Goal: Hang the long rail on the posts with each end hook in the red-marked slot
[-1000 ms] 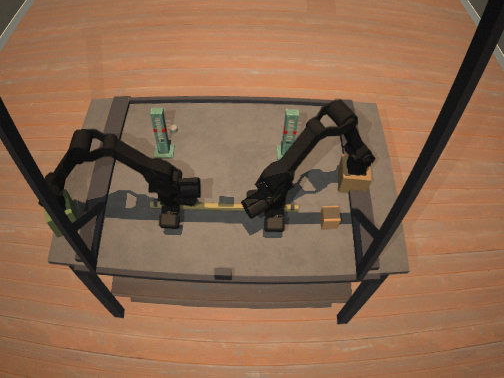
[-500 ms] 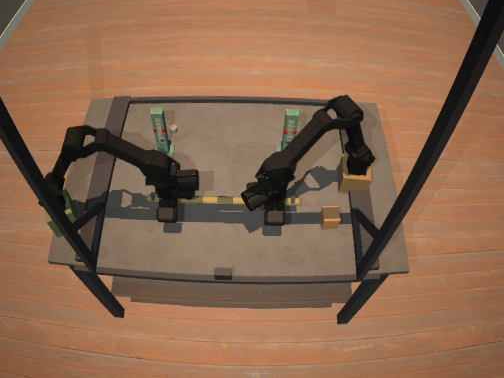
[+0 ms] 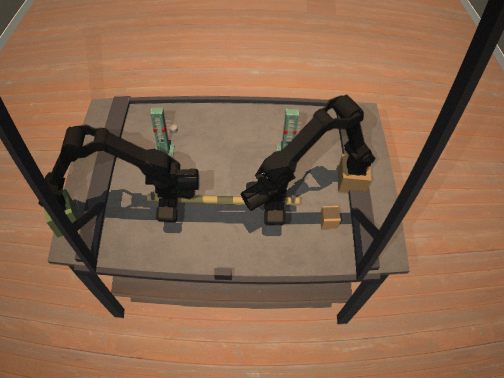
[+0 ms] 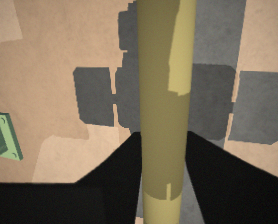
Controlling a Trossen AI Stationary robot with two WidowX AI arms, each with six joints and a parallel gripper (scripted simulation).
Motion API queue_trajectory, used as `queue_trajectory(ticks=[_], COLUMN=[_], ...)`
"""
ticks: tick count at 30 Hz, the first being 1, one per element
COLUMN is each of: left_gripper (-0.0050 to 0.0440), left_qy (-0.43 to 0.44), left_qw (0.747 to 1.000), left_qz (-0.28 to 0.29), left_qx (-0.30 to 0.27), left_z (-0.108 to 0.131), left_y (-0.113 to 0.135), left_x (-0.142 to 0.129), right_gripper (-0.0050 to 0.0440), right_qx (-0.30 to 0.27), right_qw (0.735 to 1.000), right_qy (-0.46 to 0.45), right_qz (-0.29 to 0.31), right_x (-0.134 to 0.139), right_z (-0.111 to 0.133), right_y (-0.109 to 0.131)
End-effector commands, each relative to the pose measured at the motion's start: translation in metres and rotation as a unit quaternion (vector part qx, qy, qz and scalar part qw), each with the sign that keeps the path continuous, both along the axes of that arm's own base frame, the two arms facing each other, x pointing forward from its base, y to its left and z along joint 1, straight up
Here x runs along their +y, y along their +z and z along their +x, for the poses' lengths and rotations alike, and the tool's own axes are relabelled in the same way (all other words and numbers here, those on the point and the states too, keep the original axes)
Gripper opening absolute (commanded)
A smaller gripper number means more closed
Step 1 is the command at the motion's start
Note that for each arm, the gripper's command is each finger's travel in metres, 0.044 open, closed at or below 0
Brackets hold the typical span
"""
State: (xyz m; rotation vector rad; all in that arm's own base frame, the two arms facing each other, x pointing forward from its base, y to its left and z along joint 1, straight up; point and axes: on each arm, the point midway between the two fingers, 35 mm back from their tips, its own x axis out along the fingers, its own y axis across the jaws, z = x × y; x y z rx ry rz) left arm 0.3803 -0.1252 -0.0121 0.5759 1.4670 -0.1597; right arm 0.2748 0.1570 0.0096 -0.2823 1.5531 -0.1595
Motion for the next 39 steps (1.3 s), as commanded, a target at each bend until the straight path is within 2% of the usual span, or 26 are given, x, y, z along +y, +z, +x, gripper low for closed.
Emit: queue_trajectory(ticks=[1,6,10,17,22,33,39], left_gripper=[-0.0050,-0.0050,-0.0050,-0.0050,-0.0050,-0.0050,-0.0050], left_qy=[-0.001,-0.001,-0.002,-0.003,-0.003,-0.005,-0.006], left_qw=[1.000,1.000,0.999,0.995,0.993,0.977,0.970], left_qz=[-0.006,-0.009,-0.044,-0.093,-0.108,-0.197,-0.223], left_qx=[-0.016,-0.014,0.004,0.029,0.037,0.084,0.097], left_z=[0.004,0.004,0.005,0.007,0.008,0.012,0.013], left_y=[0.017,0.018,0.018,0.019,0.019,0.019,0.019], left_x=[-0.002,-0.002,0.000,0.003,0.004,0.009,0.010], right_gripper=[-0.0050,-0.0050,-0.0050,-0.0050,-0.0050,-0.0050,-0.0050], right_qx=[-0.013,-0.013,-0.009,-0.006,-0.003,0.004,0.006], right_qw=[1.000,1.000,0.998,0.994,0.990,0.974,0.966], right_qy=[0.000,0.000,0.001,0.002,0.002,0.003,0.003], right_qz=[0.011,0.015,0.066,0.111,0.138,0.226,0.259], right_x=[0.002,0.002,-0.001,-0.004,-0.005,-0.011,-0.013], right_z=[0.003,0.003,0.003,0.003,0.003,0.002,0.002], right_y=[0.014,0.015,0.015,0.016,0.015,0.015,0.015])
